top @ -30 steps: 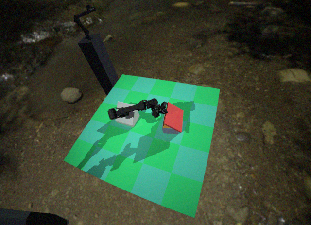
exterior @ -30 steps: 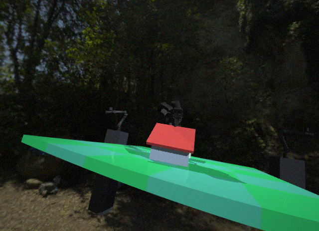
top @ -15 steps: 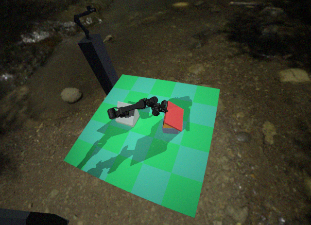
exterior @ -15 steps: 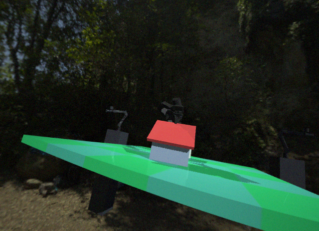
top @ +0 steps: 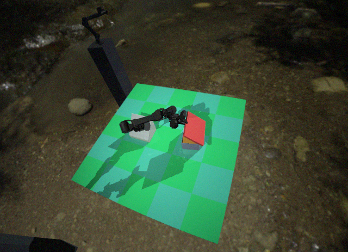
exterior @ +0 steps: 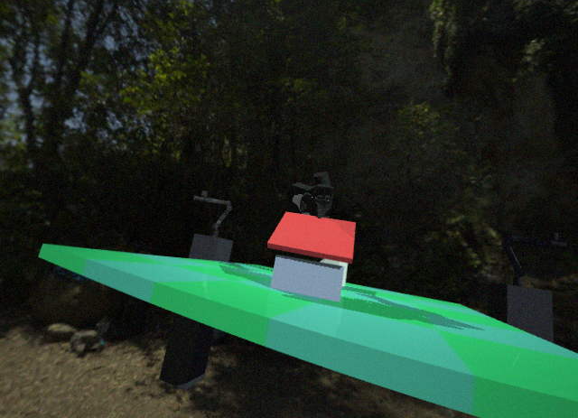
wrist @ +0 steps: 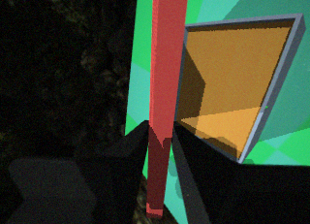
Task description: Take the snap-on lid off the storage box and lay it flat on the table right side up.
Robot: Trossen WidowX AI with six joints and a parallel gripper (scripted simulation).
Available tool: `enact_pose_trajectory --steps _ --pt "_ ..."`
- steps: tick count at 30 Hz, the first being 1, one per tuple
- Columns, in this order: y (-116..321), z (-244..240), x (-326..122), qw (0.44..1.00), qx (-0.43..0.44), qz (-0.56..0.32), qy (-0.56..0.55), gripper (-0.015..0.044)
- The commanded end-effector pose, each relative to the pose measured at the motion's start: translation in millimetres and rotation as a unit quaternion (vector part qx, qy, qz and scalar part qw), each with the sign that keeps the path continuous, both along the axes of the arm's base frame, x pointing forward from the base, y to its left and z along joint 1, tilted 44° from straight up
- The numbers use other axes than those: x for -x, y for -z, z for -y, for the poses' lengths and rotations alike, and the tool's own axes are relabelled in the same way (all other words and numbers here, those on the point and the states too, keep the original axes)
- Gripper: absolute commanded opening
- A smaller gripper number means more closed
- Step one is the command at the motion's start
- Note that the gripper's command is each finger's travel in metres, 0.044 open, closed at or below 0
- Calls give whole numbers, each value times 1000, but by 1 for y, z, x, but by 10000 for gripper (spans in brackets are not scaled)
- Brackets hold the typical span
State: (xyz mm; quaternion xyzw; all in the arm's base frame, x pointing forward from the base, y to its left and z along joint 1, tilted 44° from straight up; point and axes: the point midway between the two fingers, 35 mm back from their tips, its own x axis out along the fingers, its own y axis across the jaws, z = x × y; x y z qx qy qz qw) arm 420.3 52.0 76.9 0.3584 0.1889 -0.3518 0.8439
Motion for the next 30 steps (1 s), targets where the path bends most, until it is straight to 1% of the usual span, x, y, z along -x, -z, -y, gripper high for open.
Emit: enact_pose_trajectory --steps 1,5,8,30 --pt "-9 -7 -3 1000 -3 8 -1 0" --pt "-9 -7 -3 1000 -3 8 -1 0" --pt "0 -7 0 1000 -3 8 -1 0" --pt "29 -40 10 1000 -4 8 -2 0"
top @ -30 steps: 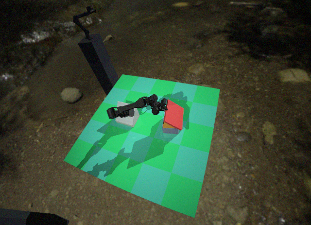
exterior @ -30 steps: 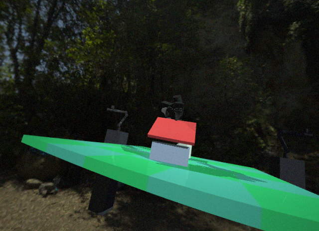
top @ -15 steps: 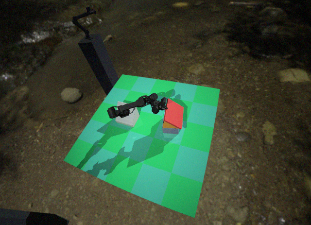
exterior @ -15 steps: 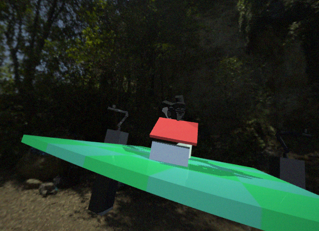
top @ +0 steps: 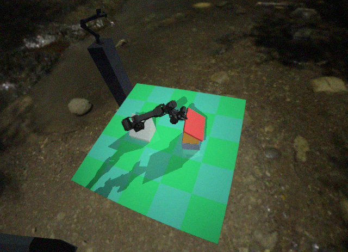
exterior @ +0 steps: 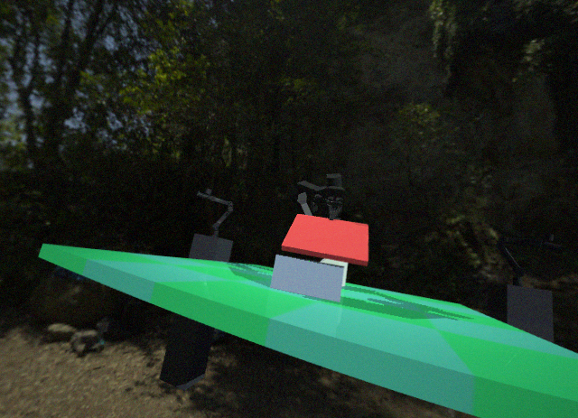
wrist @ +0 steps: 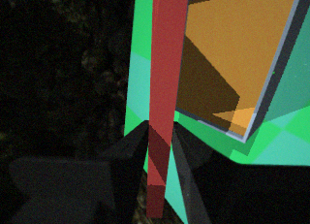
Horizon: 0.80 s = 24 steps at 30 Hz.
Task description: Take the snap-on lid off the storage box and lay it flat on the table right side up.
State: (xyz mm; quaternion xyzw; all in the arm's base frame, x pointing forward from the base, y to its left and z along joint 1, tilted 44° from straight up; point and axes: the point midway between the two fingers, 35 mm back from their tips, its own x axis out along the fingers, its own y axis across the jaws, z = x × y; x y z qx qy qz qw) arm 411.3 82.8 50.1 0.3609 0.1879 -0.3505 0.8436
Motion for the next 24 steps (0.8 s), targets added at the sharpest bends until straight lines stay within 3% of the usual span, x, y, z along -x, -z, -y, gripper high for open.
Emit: enact_pose_trajectory --steps 1,24 --pt "4 -10 1 1000 -2 6 -1 0" --pt "33 -45 10 1000 -4 6 -1 0"
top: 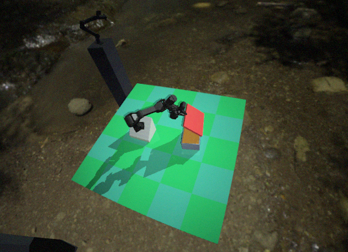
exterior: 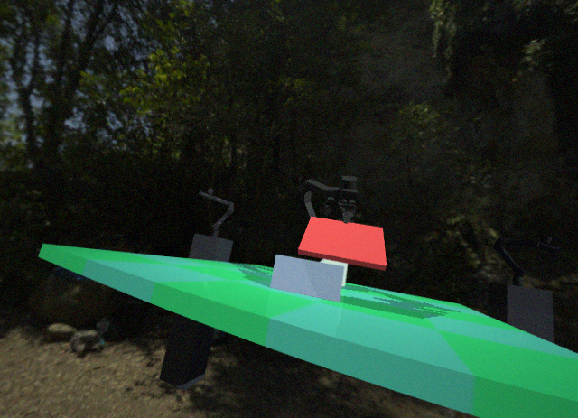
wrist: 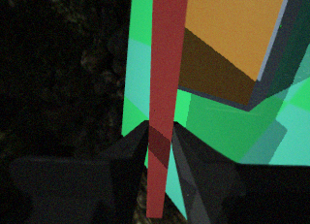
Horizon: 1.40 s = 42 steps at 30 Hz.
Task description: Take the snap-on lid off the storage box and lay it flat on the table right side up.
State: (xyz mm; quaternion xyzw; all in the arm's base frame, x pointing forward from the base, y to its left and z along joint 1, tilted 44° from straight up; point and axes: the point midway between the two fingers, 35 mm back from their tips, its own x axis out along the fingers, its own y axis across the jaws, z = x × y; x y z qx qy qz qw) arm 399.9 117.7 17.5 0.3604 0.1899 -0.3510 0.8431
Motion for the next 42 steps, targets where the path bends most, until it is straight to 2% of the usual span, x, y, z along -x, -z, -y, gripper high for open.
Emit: enact_pose_trajectory --steps 1,42 --pt "2 -11 -1 1000 -4 9 -1 0" --pt "53 -73 16 1000 -7 9 -1 0"
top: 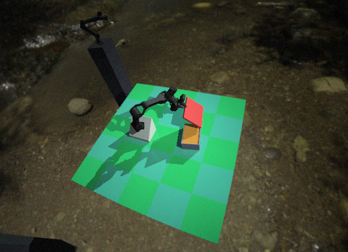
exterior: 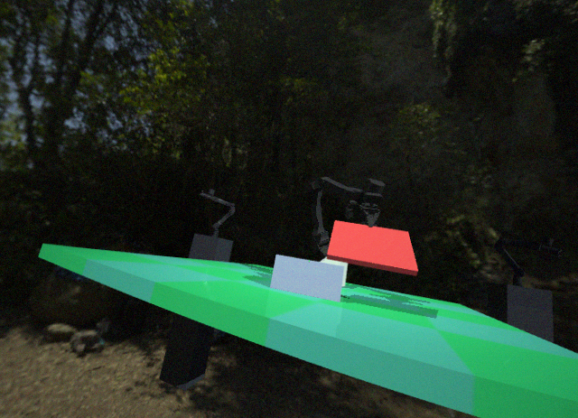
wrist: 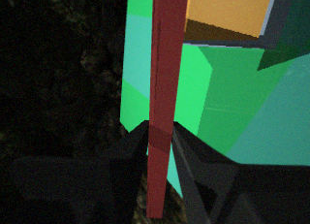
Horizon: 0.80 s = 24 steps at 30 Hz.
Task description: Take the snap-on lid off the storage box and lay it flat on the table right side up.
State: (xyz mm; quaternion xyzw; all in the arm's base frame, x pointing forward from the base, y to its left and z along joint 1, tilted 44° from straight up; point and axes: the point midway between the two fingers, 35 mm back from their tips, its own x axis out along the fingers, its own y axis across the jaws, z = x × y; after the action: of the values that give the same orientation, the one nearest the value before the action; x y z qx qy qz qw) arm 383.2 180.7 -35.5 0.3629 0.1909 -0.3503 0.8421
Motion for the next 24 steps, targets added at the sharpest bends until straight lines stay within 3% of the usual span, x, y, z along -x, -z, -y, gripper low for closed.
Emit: enact_pose_trajectory --steps 1,24 --pt "2 -12 0 1000 -4 9 -1 0" --pt "30 -47 9 1000 -7 9 -1 0"
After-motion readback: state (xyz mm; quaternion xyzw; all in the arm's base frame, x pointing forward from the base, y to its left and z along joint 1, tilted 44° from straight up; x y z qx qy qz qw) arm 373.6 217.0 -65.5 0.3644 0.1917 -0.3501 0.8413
